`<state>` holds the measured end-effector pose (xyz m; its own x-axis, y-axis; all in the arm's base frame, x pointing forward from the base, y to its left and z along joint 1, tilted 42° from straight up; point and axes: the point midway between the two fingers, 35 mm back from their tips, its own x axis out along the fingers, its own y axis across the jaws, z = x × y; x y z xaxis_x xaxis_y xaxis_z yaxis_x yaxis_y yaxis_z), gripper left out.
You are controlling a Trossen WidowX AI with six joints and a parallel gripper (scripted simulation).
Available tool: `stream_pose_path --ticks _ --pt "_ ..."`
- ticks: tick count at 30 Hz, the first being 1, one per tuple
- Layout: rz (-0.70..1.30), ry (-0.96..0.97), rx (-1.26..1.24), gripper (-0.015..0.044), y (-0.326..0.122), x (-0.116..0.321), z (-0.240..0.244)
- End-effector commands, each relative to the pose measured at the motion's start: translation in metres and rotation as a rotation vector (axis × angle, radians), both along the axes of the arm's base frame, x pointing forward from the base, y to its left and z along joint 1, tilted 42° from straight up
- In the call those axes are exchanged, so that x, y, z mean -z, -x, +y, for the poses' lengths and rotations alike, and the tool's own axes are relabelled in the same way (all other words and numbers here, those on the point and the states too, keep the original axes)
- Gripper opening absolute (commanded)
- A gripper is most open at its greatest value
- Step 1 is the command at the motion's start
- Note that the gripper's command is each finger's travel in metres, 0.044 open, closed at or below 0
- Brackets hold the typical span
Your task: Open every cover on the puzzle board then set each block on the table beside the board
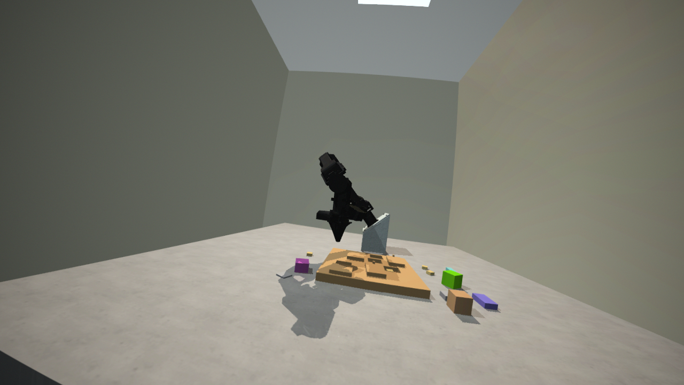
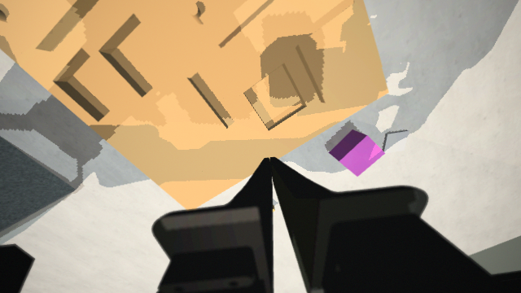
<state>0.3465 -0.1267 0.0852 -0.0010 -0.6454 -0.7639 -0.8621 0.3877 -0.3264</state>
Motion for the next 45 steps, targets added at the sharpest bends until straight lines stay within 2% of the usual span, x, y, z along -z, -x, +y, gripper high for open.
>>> stream_pose_path --ticks 1,14,30,38,45 --pt "-0.063 -0.007 0.079 0.0 -0.008 0.013 0.015" --pt "-0.305 -0.001 0.38 0.0 -0.029 0.058 0.067" --pt "0.368 0.018 -0.399 0.0 -0.031 0.116 0.131" --pt "0.393 0.019 -0.427 0.0 -0.026 0.12 0.135" --pt "0.393 0.019 -0.427 0.0 -0.027 0.138 0.119"
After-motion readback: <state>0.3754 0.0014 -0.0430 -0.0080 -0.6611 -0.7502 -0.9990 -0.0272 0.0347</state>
